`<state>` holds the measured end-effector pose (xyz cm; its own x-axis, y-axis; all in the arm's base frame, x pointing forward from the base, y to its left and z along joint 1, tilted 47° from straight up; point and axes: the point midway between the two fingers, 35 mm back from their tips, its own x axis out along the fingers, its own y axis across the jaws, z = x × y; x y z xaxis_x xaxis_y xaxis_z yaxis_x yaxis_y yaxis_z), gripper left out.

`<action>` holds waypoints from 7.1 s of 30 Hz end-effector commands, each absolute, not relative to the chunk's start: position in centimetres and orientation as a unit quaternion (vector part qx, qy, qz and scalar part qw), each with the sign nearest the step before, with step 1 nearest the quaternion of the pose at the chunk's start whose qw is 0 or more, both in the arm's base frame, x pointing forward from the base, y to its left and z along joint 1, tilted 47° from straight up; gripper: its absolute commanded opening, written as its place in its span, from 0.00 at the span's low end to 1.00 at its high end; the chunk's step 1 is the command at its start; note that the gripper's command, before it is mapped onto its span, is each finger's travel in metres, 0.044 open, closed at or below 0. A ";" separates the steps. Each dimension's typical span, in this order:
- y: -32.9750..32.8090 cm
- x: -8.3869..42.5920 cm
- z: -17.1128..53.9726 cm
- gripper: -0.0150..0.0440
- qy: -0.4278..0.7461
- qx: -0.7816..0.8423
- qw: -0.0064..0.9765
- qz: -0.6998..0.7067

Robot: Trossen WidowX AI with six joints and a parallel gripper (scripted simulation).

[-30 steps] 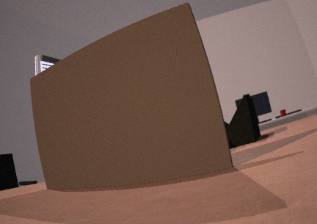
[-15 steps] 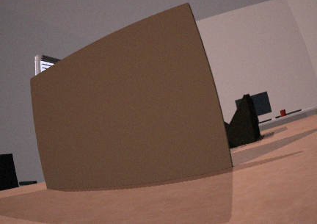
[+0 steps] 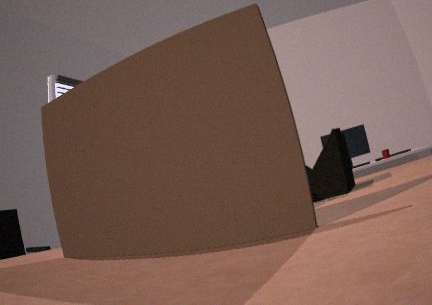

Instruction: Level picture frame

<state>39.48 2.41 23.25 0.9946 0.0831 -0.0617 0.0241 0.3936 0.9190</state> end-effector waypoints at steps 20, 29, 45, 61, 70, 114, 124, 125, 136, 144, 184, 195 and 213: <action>2.6 39.5 23.4 0.25 0.047 0.550 0.833 0.021; 2.6 39.5 23.3 0.25 0.047 0.550 0.833 0.021; 3.0 39.5 23.2 0.25 0.047 0.550 0.833 0.021; 3.2 39.4 23.1 0.25 0.047 0.550 0.833 0.021; 3.2 39.4 23.1 0.25 0.047 0.550 0.833 0.021; 2.9 39.5 22.5 0.25 0.047 0.548 0.835 0.018; 2.9 39.5 22.6 0.25 0.045 0.509 0.859 0.020; 2.9 39.5 22.6 0.25 0.045 0.505 0.862 0.021; 3.0 39.5 22.6 0.25 0.045 0.483 0.874 0.022; 3.0 39.5 22.6 0.25 0.044 0.462 0.885 0.023; 3.1 39.4 22.6 0.25 0.041 0.369 0.928 0.028; 3.2 39.4 22.6 0.57 0.041 0.368 0.929 0.029; 2.0 30.6 23.0 0.69 0.048 0.529 0.847 0.021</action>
